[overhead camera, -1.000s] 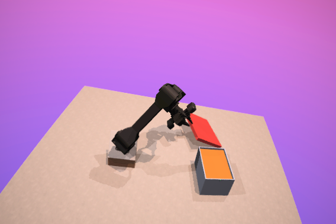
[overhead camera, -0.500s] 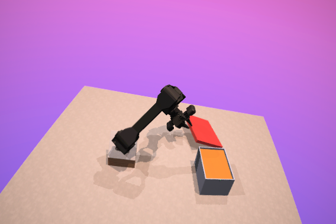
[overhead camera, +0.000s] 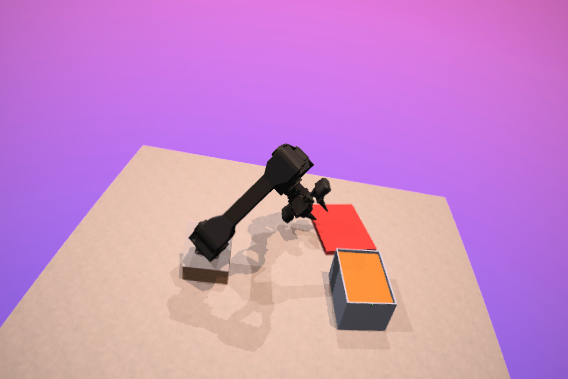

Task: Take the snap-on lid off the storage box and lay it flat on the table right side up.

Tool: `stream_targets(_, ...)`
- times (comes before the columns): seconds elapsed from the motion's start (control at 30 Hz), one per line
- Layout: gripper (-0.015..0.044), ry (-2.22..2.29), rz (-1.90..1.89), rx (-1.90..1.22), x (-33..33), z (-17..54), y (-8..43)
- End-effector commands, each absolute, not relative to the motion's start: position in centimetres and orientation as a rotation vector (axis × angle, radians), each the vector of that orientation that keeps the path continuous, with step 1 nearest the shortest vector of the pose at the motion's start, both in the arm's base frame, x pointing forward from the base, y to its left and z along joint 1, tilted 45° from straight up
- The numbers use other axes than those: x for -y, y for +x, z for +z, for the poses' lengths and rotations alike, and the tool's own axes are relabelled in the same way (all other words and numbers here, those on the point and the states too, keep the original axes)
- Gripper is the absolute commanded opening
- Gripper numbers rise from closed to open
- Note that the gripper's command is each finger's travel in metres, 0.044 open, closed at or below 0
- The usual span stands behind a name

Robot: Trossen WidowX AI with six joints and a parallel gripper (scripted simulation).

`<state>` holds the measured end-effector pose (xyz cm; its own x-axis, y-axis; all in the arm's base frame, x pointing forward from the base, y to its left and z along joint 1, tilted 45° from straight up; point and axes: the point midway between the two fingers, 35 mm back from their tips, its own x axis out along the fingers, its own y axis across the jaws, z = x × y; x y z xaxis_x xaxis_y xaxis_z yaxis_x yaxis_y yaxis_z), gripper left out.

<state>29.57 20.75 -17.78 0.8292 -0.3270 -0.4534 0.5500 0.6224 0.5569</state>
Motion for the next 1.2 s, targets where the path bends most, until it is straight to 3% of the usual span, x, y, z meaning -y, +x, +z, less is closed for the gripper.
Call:
stream_targets(0.0,0.0301,0.742,-0.516,-0.327,-20.8,-17.8,29.5)
stream_targets(0.2,0.0440,0.740,-0.518,-0.331,-20.6,-17.8,28.3)
stream_targets(1.17,0.0440,0.740,-0.519,-0.335,-19.8,-17.9,22.5)
